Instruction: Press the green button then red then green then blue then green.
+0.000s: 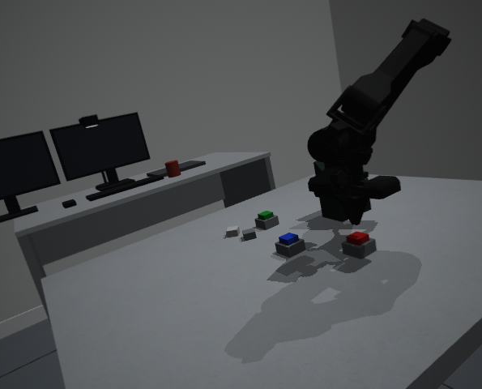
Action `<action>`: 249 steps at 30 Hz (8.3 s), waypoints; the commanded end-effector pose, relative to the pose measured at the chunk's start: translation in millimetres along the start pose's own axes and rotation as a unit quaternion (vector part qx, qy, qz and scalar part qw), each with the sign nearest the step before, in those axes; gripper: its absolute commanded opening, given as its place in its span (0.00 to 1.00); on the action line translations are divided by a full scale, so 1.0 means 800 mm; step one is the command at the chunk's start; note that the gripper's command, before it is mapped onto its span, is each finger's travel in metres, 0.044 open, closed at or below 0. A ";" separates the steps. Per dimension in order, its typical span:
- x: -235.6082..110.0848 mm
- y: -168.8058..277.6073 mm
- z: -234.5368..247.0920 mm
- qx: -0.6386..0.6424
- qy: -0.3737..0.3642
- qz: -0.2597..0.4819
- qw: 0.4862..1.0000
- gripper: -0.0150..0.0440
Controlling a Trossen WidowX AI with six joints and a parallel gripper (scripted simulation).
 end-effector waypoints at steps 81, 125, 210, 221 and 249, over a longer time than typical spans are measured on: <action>-0.083 0.022 -0.413 0.003 0.012 0.003 1.000 0.29; 0.036 0.023 -0.415 0.003 0.010 0.002 1.000 0.29; 0.042 -0.086 -0.174 0.003 0.005 0.001 1.000 0.29; 0.042 -0.086 -0.174 0.003 0.005 0.001 1.000 0.29; -0.090 -0.028 -0.354 0.007 0.025 0.003 1.000 0.29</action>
Point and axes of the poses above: the point midway between the two fingers, 35 mm back from their tips, its own x axis out along the fingers, its own z axis across the jaws, y = z × x, the point moved 6 cm from there along -x, back along the fingers, and after that the axes turned 2 degrees about -x, right-handed, at the moved point
